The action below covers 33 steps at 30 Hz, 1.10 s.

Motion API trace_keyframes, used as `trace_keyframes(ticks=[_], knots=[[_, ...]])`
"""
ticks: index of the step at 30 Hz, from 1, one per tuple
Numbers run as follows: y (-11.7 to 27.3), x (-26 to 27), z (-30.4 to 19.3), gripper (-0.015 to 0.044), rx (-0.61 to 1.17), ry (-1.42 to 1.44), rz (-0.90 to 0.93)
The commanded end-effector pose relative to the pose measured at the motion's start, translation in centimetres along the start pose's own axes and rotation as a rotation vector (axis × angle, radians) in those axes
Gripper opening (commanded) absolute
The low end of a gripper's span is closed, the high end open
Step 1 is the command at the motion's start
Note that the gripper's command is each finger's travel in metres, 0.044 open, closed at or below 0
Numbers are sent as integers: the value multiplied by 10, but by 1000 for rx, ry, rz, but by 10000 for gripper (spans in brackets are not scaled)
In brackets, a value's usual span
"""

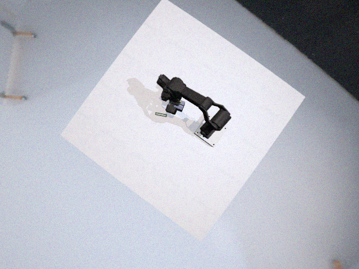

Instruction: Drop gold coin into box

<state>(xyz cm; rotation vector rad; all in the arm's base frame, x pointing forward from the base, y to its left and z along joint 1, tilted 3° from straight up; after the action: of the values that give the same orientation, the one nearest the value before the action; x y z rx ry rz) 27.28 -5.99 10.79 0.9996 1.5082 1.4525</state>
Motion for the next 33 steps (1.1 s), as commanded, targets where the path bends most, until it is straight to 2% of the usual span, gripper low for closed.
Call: trace_keyframes(ticks=[1, 33], knots=[[0, 0, 1, 0, -1, 1, -1], [-11, 1, 0, 0, -1, -1, -1]])
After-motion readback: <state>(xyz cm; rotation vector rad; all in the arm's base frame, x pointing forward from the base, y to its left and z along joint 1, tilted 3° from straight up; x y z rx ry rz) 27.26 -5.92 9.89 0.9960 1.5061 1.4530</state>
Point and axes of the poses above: the point midway between the two fingers, 35 mm back from their tips, its own y axis back along the fingers, its own x axis across the jaws, z = x × y, the point moved 3 cm from there along y, back along the fingers, and after that the axes turned 12 degrees about y, right-handed, at the moved point
